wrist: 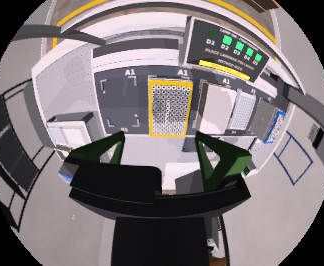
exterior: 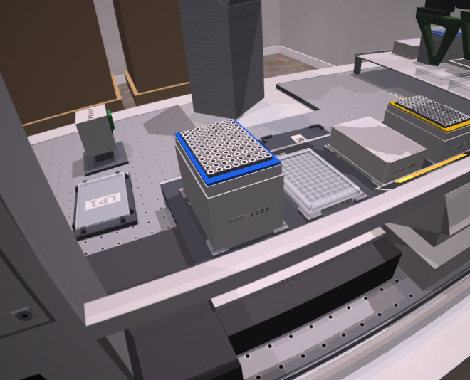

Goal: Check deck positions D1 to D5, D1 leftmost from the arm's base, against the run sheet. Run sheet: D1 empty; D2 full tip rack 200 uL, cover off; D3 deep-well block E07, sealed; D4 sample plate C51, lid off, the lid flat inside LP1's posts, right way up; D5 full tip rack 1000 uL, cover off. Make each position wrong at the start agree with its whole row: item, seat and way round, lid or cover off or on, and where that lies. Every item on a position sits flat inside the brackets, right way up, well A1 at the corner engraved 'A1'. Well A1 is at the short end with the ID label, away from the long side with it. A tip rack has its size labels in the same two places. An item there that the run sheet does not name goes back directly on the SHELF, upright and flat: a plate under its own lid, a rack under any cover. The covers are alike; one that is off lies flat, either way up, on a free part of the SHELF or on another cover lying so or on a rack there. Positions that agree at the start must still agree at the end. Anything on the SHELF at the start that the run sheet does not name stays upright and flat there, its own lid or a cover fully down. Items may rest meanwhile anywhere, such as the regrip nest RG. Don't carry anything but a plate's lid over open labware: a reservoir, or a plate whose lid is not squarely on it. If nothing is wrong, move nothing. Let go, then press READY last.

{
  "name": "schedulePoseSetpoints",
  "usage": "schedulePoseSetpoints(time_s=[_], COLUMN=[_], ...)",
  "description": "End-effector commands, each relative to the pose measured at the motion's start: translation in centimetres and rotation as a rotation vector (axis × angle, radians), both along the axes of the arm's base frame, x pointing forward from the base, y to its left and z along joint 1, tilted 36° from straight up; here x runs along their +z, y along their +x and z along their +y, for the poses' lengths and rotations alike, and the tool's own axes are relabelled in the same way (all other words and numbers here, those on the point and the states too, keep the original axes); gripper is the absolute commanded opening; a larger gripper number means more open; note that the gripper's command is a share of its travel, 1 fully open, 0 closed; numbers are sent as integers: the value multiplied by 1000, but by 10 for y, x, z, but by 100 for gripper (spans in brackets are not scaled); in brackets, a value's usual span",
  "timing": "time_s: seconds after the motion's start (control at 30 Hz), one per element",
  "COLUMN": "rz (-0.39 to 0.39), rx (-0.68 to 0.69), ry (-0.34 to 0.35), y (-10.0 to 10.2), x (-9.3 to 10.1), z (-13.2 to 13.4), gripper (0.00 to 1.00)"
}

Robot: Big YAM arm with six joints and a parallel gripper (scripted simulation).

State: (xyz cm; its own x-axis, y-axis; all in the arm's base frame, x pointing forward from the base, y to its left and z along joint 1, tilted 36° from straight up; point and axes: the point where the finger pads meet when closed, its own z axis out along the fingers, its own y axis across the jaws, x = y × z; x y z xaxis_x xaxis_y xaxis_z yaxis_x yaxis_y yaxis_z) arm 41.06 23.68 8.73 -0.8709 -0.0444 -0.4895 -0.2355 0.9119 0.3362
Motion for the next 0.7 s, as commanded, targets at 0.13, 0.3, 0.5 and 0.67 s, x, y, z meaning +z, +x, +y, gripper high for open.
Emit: schedulePoseSetpoints(time_s=[0.13, 0.3, 0.5, 0.67], rz=[-11, 6, 6, 5], rx=[-11, -11, -11, -11], ry=[27, 17, 18, 20], y=[-3, -9, -14, -19], x=[27, 26, 34, 43], z=[37, 60, 79, 102], gripper=[100, 100, 100, 100])
